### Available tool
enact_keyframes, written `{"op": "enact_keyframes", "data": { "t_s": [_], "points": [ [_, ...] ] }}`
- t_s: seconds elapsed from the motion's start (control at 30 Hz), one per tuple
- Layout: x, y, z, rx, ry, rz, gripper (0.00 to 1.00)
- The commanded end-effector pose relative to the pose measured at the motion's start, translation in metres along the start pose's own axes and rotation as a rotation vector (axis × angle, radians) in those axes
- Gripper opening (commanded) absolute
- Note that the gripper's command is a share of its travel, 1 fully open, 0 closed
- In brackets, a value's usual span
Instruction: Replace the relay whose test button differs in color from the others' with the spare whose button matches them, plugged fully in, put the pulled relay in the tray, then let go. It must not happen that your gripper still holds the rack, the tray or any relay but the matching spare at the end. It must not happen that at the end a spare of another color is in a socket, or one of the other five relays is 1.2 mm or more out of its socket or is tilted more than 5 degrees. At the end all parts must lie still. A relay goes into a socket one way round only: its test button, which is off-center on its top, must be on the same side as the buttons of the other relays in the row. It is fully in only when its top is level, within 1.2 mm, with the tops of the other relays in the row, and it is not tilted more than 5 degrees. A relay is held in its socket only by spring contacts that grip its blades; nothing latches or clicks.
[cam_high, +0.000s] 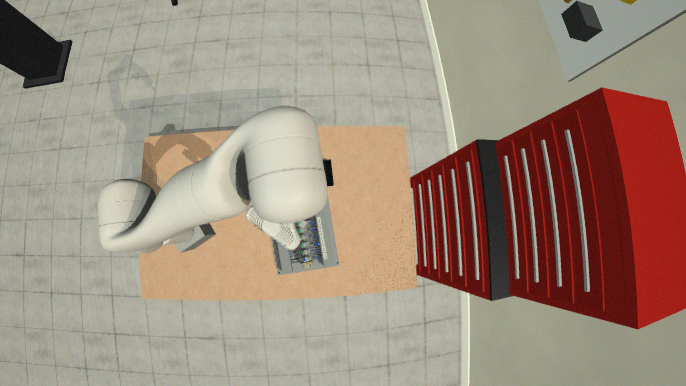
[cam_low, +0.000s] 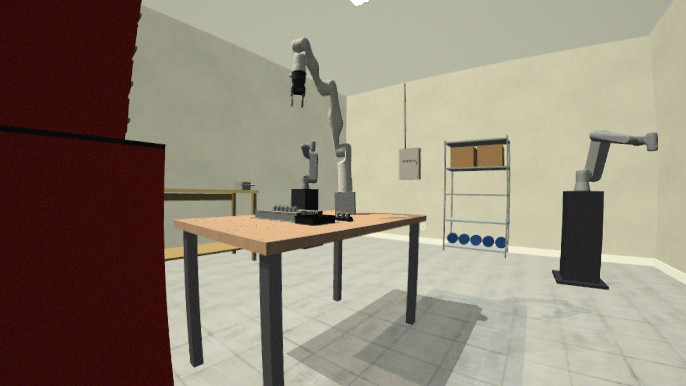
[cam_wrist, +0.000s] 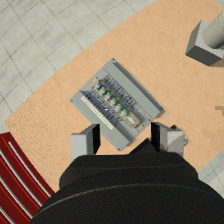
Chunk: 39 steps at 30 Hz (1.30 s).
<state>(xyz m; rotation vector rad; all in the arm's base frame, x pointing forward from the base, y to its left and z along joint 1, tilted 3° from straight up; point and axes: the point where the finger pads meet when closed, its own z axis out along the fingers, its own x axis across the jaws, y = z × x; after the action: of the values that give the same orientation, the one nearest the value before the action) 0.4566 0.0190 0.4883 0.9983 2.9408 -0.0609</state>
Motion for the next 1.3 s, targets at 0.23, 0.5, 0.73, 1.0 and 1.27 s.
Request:
{"op": "enact_keyframes", "data": {
  "t_s": [0.23,0.5,0.73,1.0,1.27],
  "points": [
    [0.0026,-0.0010,-0.0016,0.010,0.016,-0.011,1.00],
    [0.0011,-0.0005,-0.0012,0.003,0.005,-0.005,1.00],
    [0.0023,-0.0009,-0.0016,0.008,0.014,-0.010,1.00],
    [0.0008,-0.0005,-0.0012,0.001,0.003,-0.003,1.00],
    [0.0021,-0.0009,-0.0016,0.007,0.013,-0.009,1.00]
  ]
}}
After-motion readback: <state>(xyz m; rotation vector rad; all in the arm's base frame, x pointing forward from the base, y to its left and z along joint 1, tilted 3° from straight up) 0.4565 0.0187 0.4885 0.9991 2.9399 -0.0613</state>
